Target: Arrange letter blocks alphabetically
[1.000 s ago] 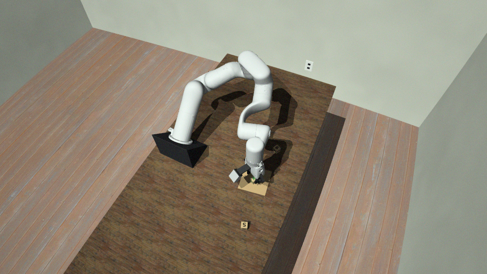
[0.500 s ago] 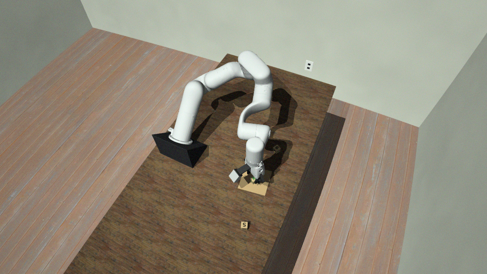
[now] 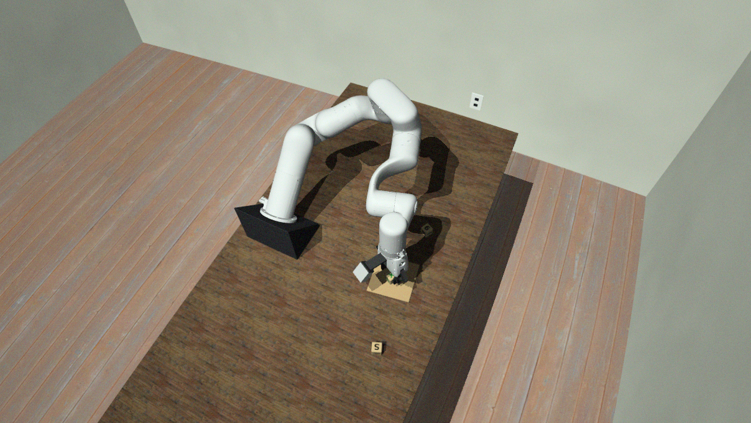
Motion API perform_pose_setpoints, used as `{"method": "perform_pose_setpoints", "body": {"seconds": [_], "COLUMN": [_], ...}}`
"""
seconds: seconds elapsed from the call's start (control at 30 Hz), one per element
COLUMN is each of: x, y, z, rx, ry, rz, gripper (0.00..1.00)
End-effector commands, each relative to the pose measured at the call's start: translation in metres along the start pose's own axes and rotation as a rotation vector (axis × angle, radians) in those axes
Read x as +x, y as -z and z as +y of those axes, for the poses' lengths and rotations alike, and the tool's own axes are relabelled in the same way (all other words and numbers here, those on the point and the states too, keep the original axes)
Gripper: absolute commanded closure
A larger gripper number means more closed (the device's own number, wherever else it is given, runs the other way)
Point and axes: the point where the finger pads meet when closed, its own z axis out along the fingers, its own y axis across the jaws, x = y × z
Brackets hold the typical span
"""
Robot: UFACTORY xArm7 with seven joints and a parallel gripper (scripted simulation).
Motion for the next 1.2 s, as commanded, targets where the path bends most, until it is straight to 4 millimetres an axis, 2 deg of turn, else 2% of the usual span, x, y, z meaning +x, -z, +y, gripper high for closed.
{"method": "perform_pose_setpoints", "body": {"seconds": [0.0,0.53,1.17], "x": [0.000,0.000,0.000], "y": [-0.002,-0.027,-0.029], "z": [-0.001,-0.001,-0.001], "rx": [0.004,0.004,0.004], "ry": [0.000,0.000,0.000], "rz": [0.000,0.000,0.000], "gripper": [0.36,0.36,0.36]}}
